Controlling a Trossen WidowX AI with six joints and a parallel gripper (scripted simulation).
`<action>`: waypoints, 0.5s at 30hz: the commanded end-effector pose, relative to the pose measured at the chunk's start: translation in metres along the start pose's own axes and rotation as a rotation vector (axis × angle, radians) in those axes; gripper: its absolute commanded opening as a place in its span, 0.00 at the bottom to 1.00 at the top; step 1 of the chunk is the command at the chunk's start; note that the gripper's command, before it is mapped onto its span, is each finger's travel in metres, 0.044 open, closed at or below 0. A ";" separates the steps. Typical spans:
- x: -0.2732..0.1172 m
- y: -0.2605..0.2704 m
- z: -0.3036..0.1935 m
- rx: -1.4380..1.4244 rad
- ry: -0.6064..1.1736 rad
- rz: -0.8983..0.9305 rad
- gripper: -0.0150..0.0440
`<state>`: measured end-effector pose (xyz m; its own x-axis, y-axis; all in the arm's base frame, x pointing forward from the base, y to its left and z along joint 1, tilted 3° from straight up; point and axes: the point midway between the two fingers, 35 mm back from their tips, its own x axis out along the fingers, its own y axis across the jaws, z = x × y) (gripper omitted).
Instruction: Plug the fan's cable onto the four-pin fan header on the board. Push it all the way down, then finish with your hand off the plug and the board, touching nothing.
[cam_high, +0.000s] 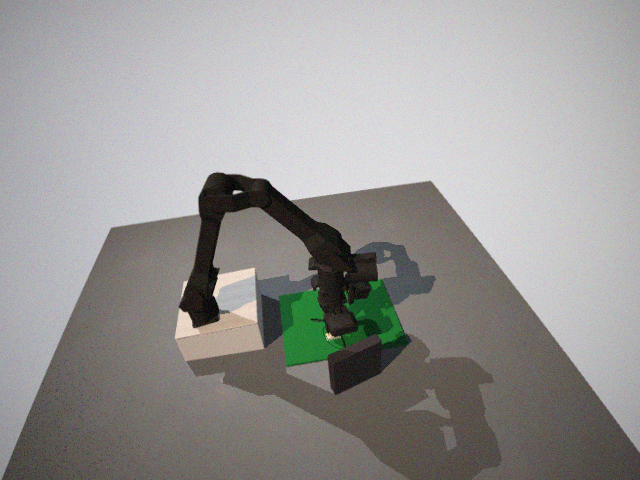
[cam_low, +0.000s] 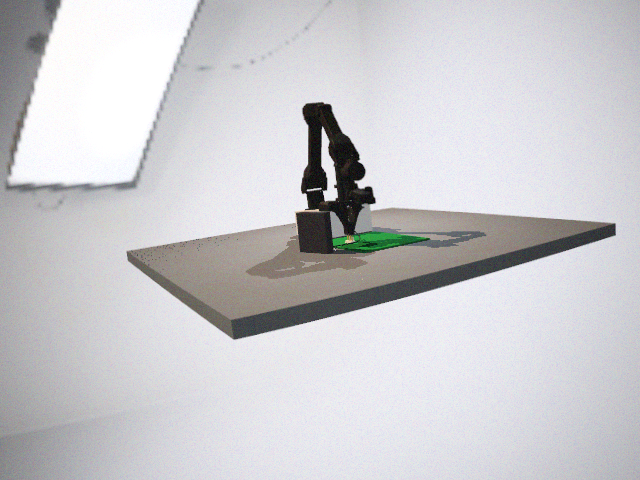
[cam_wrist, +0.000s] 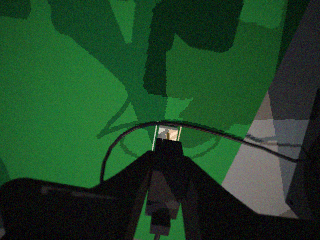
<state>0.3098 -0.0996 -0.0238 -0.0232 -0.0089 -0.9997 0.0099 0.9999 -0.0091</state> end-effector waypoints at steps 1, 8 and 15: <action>0.001 -0.001 0.000 -0.002 0.001 -0.006 0.25; 0.003 -0.001 0.000 -0.001 0.001 -0.006 0.25; 0.004 -0.001 0.000 0.000 0.001 -0.006 0.25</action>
<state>0.3098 -0.0998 -0.0268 -0.0231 -0.0089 -0.9997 0.0104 0.9999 -0.0091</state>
